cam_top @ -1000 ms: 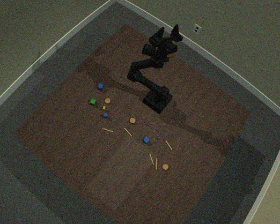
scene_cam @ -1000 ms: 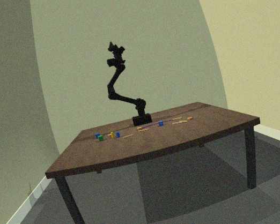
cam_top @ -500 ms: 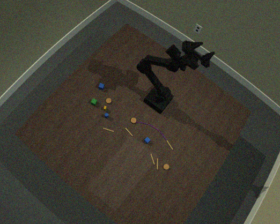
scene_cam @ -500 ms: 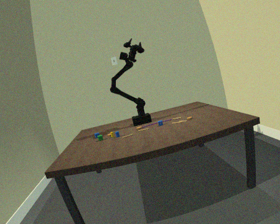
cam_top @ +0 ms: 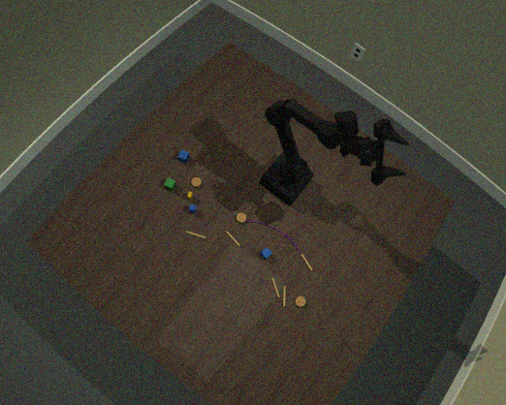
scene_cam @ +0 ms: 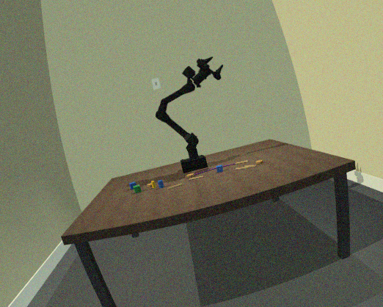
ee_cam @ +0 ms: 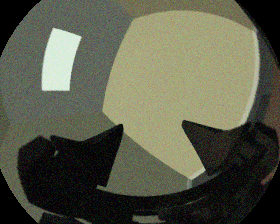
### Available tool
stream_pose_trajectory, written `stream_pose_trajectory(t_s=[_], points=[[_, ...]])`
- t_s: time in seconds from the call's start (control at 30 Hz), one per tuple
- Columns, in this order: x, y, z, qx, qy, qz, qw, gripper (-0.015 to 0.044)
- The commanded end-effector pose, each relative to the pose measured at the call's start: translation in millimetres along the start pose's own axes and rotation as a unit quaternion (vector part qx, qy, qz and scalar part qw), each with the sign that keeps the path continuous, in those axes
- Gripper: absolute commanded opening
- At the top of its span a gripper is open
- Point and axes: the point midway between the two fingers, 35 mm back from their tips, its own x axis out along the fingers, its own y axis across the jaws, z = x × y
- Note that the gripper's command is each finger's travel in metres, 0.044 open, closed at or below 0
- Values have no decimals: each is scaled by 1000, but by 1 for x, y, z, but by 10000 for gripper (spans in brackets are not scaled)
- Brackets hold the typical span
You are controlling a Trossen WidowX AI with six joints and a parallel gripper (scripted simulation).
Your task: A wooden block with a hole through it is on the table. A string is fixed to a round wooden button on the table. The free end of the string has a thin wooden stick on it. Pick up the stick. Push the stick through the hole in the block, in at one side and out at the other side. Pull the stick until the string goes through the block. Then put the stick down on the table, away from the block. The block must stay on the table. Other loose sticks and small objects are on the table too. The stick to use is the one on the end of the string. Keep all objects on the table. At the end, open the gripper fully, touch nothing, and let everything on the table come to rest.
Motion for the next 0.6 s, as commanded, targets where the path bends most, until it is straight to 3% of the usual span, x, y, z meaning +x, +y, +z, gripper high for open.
stream_pose_trajectory(t_s=[0.0, 0.33, 0.57], points=[[10, -76, 13, -127, -5, -117, 985, 440], [-14, -207, 54, -322, 44, -317, 891, 440], [-64, -295, 85, -436, 149, -448, 766, 440]])
